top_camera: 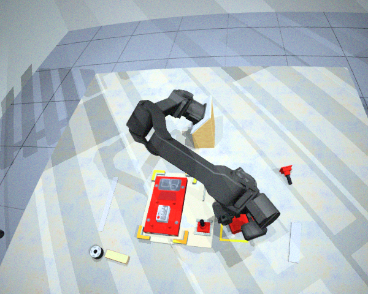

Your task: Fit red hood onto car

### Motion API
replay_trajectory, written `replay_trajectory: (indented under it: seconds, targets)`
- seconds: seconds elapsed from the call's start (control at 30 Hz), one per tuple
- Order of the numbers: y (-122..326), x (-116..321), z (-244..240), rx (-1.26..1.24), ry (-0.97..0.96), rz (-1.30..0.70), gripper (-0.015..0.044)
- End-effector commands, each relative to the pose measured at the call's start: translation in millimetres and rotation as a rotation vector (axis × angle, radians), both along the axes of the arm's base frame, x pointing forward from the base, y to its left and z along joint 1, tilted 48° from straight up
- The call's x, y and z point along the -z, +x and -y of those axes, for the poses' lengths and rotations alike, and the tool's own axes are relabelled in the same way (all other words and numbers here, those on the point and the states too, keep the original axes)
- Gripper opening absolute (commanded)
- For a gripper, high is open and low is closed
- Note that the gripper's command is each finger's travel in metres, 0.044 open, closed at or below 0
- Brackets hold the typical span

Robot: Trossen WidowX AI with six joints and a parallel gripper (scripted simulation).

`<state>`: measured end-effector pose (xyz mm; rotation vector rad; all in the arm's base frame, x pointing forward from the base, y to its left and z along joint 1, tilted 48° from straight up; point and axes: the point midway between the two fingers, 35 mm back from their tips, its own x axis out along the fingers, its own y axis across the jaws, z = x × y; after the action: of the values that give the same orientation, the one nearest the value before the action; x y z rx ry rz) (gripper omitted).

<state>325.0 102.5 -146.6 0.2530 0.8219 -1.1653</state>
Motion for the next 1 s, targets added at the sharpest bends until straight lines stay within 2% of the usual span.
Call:
replay_trajectory:
  seconds: [0.0,0.13,0.23,0.57,0.93,0.97]
  targets:
    - [0,2,2,-0.007,-0.006,-0.004,0.044]
    - [0,4,4,-0.007,-0.007,-0.004,0.044]
    - [0,2,2,0.0,0.0,0.0,0.0361]
    - [0,2,2,0.0,0.0,0.0,0.0295]
    - [-3,-12,-13,0.0,0.0,-0.001,0.0006]
    - [-3,-14,-15,0.0,0.001,-0.001,0.0]
